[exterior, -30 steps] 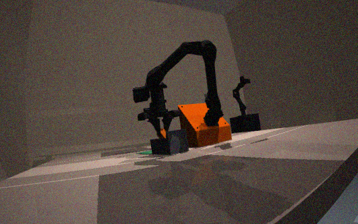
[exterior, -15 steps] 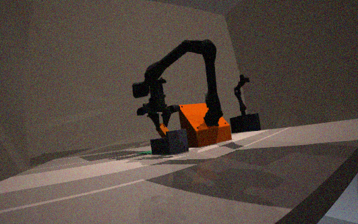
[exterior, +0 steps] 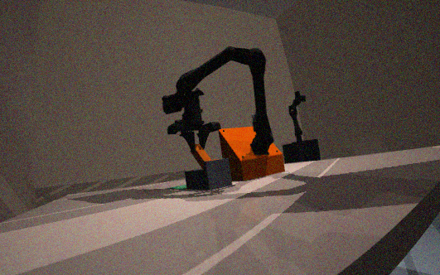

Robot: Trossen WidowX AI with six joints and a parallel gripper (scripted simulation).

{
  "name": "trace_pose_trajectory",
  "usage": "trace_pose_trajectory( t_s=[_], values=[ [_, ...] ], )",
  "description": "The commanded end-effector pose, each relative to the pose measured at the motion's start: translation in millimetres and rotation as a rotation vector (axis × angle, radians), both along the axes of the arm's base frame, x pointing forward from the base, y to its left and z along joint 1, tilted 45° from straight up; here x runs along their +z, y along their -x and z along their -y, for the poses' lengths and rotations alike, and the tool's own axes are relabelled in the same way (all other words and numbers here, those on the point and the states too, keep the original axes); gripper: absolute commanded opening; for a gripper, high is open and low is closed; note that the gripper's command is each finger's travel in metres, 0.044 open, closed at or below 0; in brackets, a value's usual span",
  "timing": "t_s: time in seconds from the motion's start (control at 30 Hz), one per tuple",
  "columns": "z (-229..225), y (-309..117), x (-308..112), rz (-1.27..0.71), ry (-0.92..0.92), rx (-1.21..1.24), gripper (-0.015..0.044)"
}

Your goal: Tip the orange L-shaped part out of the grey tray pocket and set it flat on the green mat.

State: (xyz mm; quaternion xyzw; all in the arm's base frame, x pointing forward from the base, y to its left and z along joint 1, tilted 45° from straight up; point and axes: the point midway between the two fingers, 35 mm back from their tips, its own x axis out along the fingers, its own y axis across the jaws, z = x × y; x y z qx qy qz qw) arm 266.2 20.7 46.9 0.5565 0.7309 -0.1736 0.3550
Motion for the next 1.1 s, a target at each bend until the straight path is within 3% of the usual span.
trace_pose_trajectory(
  t_s=[0.0, 0.77, 1.07],
  values=[
    [5.2, -1.4, 5.7, 0.004, 0.001, 0.0, 0.0],
    [23.7, -4.5, 24.7, 0.003, 0.001, 0.0, 0.0],
    [40.7, -11.6, 3.7, 0.004, 0.003, 0.0, 0.0]
  ],
)
